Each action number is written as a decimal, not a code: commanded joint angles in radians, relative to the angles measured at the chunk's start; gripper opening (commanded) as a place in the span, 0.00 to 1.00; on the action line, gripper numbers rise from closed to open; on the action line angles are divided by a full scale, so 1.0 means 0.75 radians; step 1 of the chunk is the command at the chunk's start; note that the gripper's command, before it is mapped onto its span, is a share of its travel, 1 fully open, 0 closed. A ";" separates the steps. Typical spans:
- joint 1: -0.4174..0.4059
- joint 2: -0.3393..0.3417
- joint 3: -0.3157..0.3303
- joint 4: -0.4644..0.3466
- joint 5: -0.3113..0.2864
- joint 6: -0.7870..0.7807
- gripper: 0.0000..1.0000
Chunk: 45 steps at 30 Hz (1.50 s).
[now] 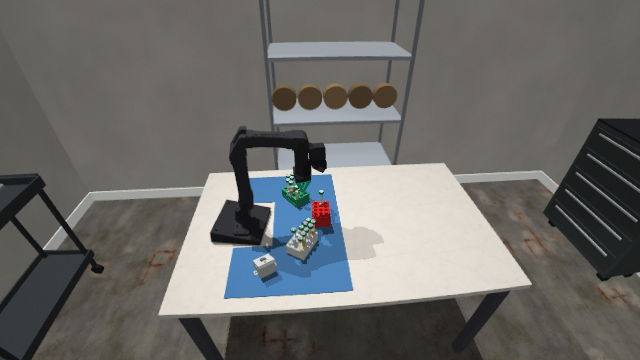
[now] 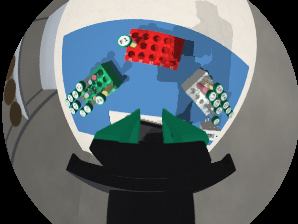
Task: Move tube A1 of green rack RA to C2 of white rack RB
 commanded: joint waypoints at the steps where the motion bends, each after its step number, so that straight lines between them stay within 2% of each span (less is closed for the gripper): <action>1: 0.000 -0.005 0.013 0.002 0.000 -0.172 0.30; 14: 0.000 -0.005 0.013 0.002 0.000 -0.750 0.30; 17: 0.001 -0.005 0.013 0.002 0.000 -0.772 0.30; 23: 0.075 0.162 0.195 -0.016 0.012 -0.698 0.30; 31: 0.148 0.382 0.479 -0.082 0.023 -0.626 0.30; 33: 0.148 0.382 0.479 -0.082 0.023 -0.626 0.30; 39: 0.188 0.546 0.707 -0.148 0.029 -0.587 0.30; 45: 0.184 0.520 0.673 -0.140 0.028 -0.591 0.30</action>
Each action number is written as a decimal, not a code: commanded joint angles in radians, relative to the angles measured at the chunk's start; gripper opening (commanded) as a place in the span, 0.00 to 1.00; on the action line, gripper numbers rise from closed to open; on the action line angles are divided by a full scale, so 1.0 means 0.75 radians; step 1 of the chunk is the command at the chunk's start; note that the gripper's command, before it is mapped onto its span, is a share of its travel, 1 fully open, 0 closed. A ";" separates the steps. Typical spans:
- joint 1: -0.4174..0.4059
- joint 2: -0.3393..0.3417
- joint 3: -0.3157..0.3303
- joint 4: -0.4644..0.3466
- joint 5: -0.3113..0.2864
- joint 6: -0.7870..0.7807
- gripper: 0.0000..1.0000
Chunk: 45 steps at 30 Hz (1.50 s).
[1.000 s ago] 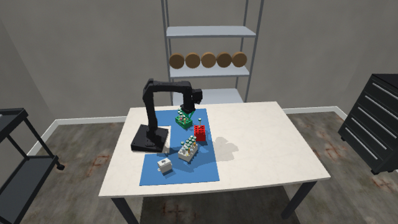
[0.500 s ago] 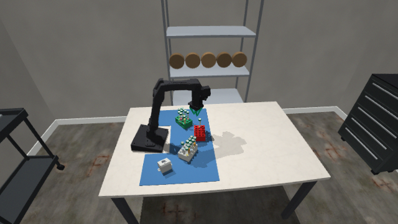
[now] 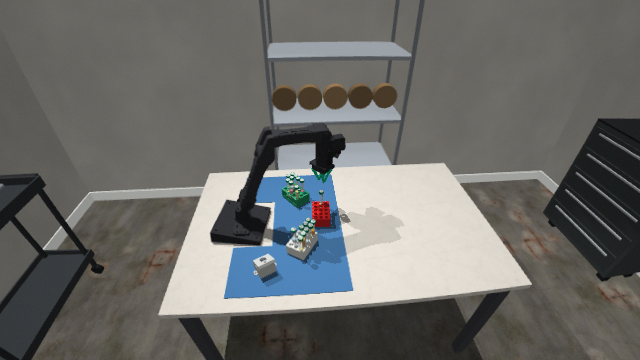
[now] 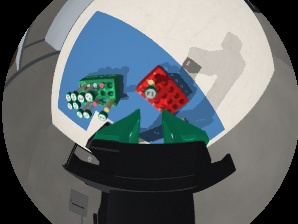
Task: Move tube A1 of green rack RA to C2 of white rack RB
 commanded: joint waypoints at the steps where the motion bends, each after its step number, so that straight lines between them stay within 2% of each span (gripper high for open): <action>1: 0.000 -0.032 -0.002 -0.010 -0.001 0.000 0.30; 10: -0.005 -0.046 -0.025 -0.001 -0.002 -0.004 0.30; 20: -0.012 -0.054 -0.138 0.104 -0.003 -0.011 0.30; 45: -0.023 -0.050 -0.327 0.298 -0.004 -0.022 0.30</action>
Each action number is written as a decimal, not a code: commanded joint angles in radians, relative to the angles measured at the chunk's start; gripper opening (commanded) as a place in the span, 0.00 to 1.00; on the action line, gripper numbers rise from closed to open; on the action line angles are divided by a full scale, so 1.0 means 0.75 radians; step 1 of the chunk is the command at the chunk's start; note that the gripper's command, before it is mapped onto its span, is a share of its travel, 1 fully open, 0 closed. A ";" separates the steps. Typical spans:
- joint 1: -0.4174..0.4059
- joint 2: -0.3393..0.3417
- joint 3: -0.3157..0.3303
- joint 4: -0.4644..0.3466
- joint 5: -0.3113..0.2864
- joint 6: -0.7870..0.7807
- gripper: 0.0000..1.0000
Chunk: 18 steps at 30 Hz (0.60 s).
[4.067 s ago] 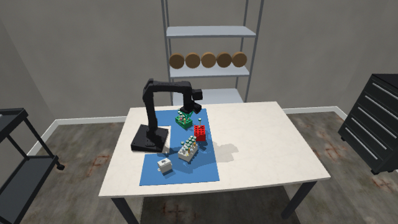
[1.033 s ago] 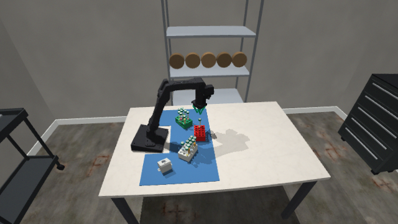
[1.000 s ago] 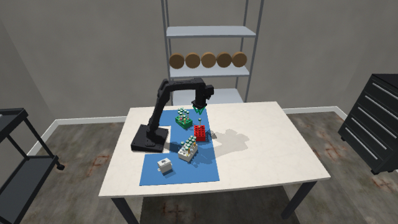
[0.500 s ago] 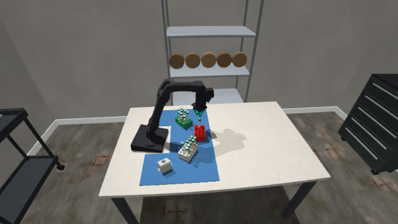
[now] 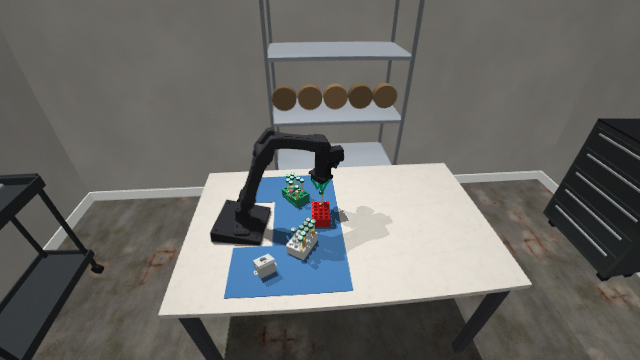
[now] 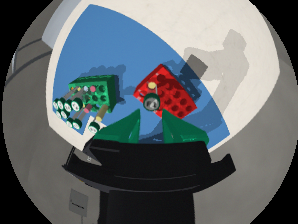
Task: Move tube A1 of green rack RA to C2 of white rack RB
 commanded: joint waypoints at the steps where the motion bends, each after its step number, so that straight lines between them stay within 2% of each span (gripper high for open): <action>1: 0.000 -0.012 0.004 0.038 -0.002 -0.001 0.30; 18: -0.002 -0.021 -0.032 0.064 -0.002 -0.003 0.30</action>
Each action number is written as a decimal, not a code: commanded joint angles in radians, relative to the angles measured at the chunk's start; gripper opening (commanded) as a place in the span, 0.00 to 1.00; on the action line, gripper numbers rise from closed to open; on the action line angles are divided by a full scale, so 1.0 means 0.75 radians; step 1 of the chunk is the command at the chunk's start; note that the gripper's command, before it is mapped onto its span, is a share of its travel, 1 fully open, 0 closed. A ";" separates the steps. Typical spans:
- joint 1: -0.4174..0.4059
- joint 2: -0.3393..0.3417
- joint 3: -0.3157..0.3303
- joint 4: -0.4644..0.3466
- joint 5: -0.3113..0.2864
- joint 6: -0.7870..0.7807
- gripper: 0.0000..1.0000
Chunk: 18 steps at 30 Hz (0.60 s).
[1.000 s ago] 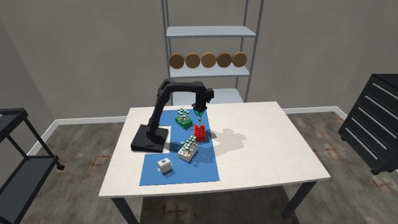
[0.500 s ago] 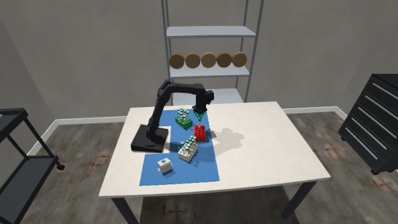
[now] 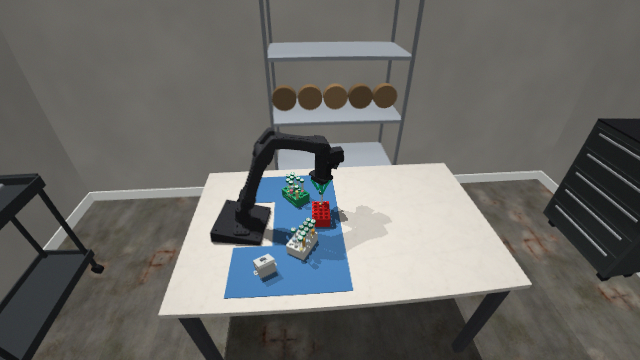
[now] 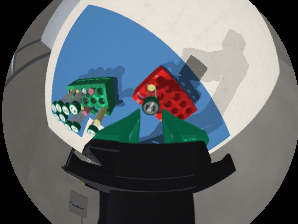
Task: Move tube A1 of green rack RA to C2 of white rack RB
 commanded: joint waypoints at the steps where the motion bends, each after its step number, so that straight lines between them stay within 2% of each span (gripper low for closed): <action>1: -0.001 -0.019 0.003 0.016 -0.002 -0.001 0.30; 18: -0.002 -0.022 -0.026 0.043 -0.002 -0.003 0.30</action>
